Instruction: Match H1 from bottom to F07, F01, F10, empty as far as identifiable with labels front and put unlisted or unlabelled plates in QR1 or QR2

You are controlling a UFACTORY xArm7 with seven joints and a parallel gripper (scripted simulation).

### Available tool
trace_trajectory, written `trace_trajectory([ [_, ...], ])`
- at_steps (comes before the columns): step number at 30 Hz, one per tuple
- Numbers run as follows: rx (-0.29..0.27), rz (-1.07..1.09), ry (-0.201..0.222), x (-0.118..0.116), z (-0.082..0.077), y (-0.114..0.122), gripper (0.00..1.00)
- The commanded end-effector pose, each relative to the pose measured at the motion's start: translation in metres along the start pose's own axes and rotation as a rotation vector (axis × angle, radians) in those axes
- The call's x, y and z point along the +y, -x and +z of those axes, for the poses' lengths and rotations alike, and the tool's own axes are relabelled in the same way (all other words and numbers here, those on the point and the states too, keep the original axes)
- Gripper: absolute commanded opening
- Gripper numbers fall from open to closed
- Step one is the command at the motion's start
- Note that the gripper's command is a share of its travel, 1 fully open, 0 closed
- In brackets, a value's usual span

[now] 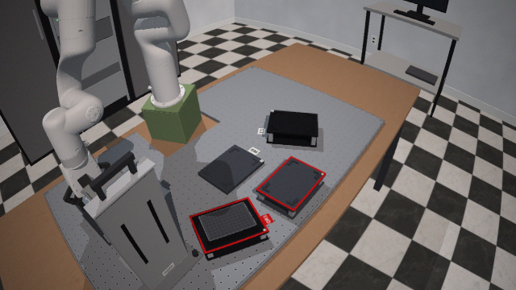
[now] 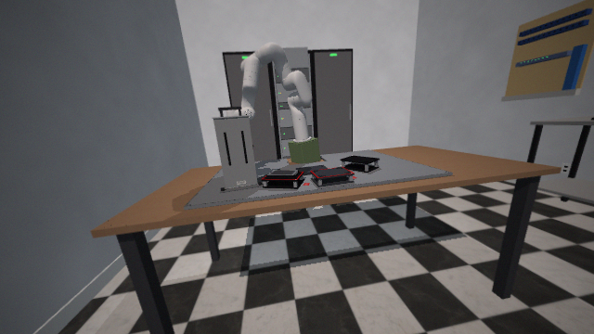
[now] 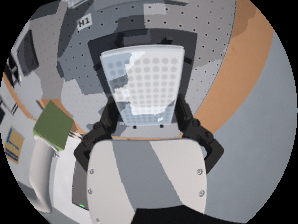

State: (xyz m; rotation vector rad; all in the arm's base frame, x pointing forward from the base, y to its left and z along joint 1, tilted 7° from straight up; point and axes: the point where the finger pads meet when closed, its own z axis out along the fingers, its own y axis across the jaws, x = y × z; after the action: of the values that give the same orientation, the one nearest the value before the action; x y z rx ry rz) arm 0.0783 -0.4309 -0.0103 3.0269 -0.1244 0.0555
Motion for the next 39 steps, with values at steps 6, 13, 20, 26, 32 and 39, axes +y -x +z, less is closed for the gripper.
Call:
trace_trajectory([
  [6, 0.001, 0.0, 0.003, 0.0014, -0.001, -0.0004, 1.0],
  [13, 0.001, 0.0, 0.003, 0.0014, -0.0016, -0.0004, 0.0],
  [20, 0.001, 0.0, 0.003, 0.0014, -0.0016, -0.0004, 0.0],
  [26, 0.001, 0.0, 0.003, 0.0014, -0.0016, -0.0004, 0.0],
  [32, 0.001, 0.0, 0.003, 0.0014, -0.0016, -0.0004, 0.0],
  [39, 0.001, 0.0, 0.003, 0.0014, -0.0016, -0.0004, 0.0],
])
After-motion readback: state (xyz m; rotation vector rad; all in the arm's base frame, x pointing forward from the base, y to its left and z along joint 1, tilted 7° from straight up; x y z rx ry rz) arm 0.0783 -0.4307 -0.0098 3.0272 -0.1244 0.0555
